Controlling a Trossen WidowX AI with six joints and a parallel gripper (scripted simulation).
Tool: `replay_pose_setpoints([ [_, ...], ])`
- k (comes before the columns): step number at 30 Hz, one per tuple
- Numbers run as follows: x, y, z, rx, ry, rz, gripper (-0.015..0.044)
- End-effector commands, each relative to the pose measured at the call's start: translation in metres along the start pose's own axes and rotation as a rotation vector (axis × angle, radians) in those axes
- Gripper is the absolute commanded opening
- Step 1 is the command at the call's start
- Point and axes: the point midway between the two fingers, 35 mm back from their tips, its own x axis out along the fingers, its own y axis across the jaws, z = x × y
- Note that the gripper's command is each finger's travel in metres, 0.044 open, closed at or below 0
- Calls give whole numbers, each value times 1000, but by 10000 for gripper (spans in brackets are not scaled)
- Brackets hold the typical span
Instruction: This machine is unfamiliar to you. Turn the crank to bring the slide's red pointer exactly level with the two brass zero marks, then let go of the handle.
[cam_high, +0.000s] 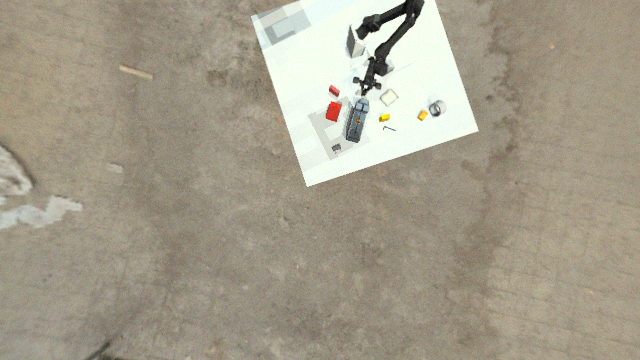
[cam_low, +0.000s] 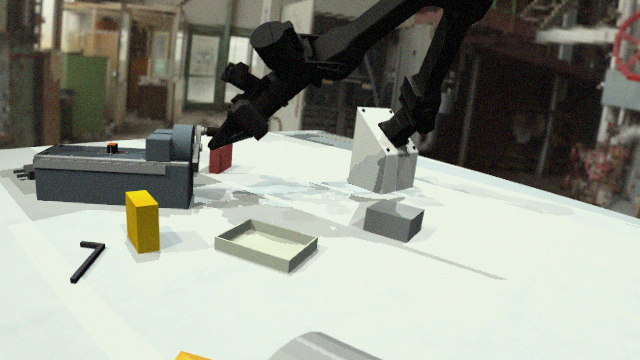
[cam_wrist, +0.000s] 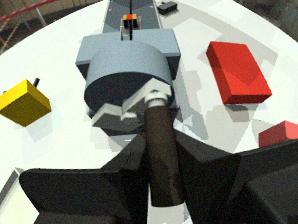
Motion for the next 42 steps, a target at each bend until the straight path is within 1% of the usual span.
replay_pose_setpoints([
  [1,1,-1,-1,2,0,-5,0],
  [20,0,0,0,0,0,0,0],
  [36,0,0,0,0,0,0,420],
  [37,0,0,0,0,0,0,440],
  [42,-14,0,16,-1,0,-1,440],
])
